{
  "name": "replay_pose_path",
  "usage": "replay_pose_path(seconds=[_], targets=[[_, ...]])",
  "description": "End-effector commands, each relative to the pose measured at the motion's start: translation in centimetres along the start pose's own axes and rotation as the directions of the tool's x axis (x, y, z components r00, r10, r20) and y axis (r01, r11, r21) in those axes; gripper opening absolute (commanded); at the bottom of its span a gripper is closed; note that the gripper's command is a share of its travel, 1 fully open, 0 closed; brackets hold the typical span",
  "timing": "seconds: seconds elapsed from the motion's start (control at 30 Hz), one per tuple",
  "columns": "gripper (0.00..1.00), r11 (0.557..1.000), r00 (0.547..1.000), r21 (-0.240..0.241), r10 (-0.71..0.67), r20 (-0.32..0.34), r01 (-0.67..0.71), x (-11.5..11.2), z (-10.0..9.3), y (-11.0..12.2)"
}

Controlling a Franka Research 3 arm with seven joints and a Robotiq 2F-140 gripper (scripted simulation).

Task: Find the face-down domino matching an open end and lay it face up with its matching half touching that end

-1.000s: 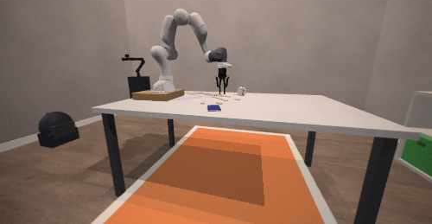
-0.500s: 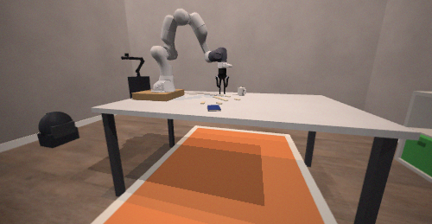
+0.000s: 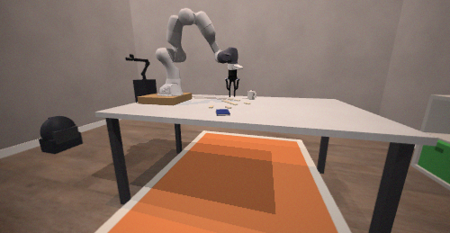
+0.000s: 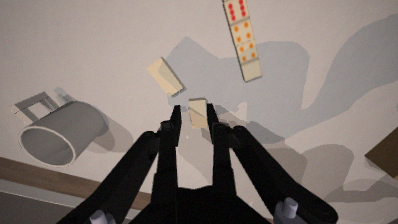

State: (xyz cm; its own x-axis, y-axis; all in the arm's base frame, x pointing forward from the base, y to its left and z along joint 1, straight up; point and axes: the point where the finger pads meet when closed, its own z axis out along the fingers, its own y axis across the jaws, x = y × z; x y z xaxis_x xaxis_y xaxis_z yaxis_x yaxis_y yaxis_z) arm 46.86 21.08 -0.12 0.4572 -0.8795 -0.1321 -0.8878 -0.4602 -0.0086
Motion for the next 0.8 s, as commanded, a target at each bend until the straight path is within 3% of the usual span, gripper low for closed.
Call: replay_pose_path(seconds=[0.0, 0.77], targets=[[0.33, 0.999, 0.999, -0.009, -0.047, 0.008, 0.047, -0.2, 0.1, 0.1], [0.33, 0.999, 0.999, -0.022, -0.046, 0.009, 0.046, 0.2, 2.8, 0.6]])
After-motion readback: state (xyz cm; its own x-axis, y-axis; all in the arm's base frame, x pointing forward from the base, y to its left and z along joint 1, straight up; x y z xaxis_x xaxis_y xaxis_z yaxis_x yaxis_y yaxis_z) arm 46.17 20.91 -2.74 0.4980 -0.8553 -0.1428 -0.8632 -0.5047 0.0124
